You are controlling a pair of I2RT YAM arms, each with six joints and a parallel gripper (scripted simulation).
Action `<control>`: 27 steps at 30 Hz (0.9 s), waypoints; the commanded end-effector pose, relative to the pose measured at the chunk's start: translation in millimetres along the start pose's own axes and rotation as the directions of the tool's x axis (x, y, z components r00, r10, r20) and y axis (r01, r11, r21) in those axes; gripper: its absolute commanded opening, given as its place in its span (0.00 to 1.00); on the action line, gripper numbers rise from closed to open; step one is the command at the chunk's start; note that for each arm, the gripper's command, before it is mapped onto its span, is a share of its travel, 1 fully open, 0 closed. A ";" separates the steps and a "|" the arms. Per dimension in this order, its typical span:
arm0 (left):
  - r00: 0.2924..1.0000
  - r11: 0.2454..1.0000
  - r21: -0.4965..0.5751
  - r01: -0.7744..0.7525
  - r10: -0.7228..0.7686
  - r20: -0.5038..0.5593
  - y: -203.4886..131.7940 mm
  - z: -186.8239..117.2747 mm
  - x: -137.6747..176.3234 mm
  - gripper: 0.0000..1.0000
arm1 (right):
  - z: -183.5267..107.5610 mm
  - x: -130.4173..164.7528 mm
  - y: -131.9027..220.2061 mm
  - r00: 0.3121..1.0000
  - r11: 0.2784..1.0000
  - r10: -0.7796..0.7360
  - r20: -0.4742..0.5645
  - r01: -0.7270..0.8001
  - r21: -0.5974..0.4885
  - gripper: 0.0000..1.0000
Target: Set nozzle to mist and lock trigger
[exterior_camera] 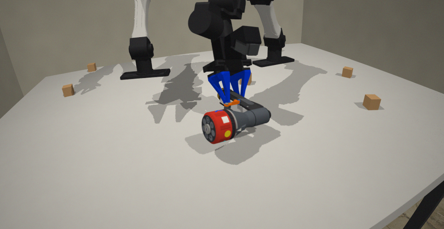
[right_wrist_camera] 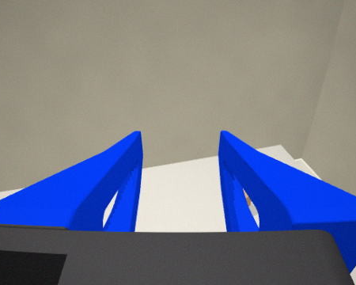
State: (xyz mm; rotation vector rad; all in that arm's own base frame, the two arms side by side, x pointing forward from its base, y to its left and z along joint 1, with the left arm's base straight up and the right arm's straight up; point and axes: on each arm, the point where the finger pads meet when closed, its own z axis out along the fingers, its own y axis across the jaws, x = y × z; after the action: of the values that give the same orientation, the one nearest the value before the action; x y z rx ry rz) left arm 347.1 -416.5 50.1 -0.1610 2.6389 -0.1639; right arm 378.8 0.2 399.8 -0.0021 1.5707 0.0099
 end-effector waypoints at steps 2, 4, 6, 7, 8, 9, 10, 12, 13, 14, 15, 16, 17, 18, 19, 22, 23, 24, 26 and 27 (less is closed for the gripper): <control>0.996 0.997 0.061 0.036 -0.041 0.074 -9.6 -9.0 -23.9 0.36 | -3.4 -27.1 -1.5 0.998 1.000 0.004 0.069 -0.005 0.006 0.37; 0.996 0.995 0.088 0.036 -0.043 0.084 -19.5 -15.9 -24.6 0.36 | -3.4 -27.1 -1.5 0.998 1.000 0.004 0.069 -0.005 0.006 0.37; 0.995 0.994 0.103 0.033 -0.042 0.088 -28.6 -14.5 -22.1 0.36 | -3.4 -27.1 -1.5 0.998 1.000 0.004 0.069 -0.005 0.006 0.37; 0.997 0.998 0.058 0.022 -0.026 0.068 -16.1 5.9 -12.6 0.36 | -3.4 -27.1 -1.5 0.998 1.000 0.004 0.069 -0.005 0.006 0.37; 0.998 1.000 0.023 0.016 -0.017 0.053 -2.0 15.6 -6.1 0.36 | -3.4 -27.1 -1.5 0.998 1.000 0.004 0.069 -0.005 0.006 0.37; 0.998 0.999 0.029 0.022 -0.024 0.058 -0.9 11.9 -9.7 0.36 | -3.4 -27.1 -1.5 0.998 1.000 0.004 0.069 -0.005 0.006 0.37; 0.997 0.998 0.061 0.031 -0.035 0.072 -11.9 -1.9 -16.9 0.36 | -3.4 -27.1 -1.5 0.998 1.000 0.004 0.069 -0.005 0.006 0.37; 0.997 0.998 0.061 0.031 -0.035 0.072 -11.9 -1.9 -16.9 0.36 | -3.4 -27.1 -1.5 0.998 1.000 0.004 0.069 -0.005 0.006 0.37; 0.997 0.997 0.068 0.031 -0.036 0.075 -13.5 0.5 -14.0 0.36 | -3.4 -27.1 -1.5 0.998 1.000 0.004 0.069 -0.005 0.006 0.37; 0.997 0.998 0.058 0.024 -0.028 0.069 -9.6 3.5 -9.1 0.36 | -3.4 -27.1 -1.5 0.998 1.000 0.004 0.069 -0.005 0.006 0.37; 0.996 0.997 0.074 0.029 -0.035 0.077 -14.8 -0.3 -12.1 0.36 | -3.4 -27.1 -1.5 0.998 1.000 0.004 0.069 -0.005 0.006 0.37; 0.997 0.998 0.063 0.023 -0.028 0.070 -11.8 3.5 -6.7 0.36 | -3.4 -27.1 -1.5 0.998 1.000 0.004 0.069 -0.005 0.006 0.37; 0.996 0.996 0.085 0.032 -0.039 0.082 -18.9 -2.5 -13.5 0.36 | -3.4 -27.1 -1.5 0.998 1.000 0.004 0.069 -0.005 0.006 0.37; 0.995 0.994 0.099 0.039 -0.048 0.090 -22.8 -6.2 -19.1 0.36 | -3.4 -27.1 -1.5 0.998 1.000 0.004 0.069 -0.005 0.006 0.37; 0.994 0.993 0.113 0.045 -0.057 0.098 -27.3 -10.5 -23.9 0.36 | -3.4 -27.1 -1.5 0.998 1.000 0.004 0.069 -0.005 0.006 0.37; 0.994 0.993 0.113 0.045 -0.056 0.097 -27.4 -9.8 -23.6 0.36 | -3.4 -27.1 -1.5 0.998 1.000 0.004 0.069 -0.005 0.006 0.37; 0.994 0.993 0.113 0.045 -0.056 0.098 -27.4 -10.0 -23.7 0.36 | -3.4 -27.1 -1.5 0.998 1.000 0.004 0.069 -0.005 0.006 0.37; 0.994 0.992 0.114 0.046 -0.057 0.098 -27.6 -10.7 -24.2 0.36 | -3.4 -27.1 -1.5 0.998 1.000 0.004 0.069 -0.005 0.006 0.37; 0.994 0.992 0.114 0.046 -0.057 0.098 -27.6 -10.8 -24.2 0.36 | -3.4 -27.1 -1.5 0.998 1.000 0.004 0.069 -0.005 0.006 0.37; 0.994 0.992 0.114 0.046 -0.057 0.098 -27.6 -10.8 -24.2 0.36 | -3.4 -27.1 -1.5 0.998 1.000 0.004 0.069 -0.005 0.006 0.37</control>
State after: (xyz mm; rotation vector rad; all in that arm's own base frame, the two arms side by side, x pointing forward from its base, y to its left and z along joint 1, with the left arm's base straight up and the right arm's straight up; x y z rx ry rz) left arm 347.1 -416.2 28.9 -0.1564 2.6401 -0.1616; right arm 378.8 0.2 399.8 -0.0021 1.5707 0.0099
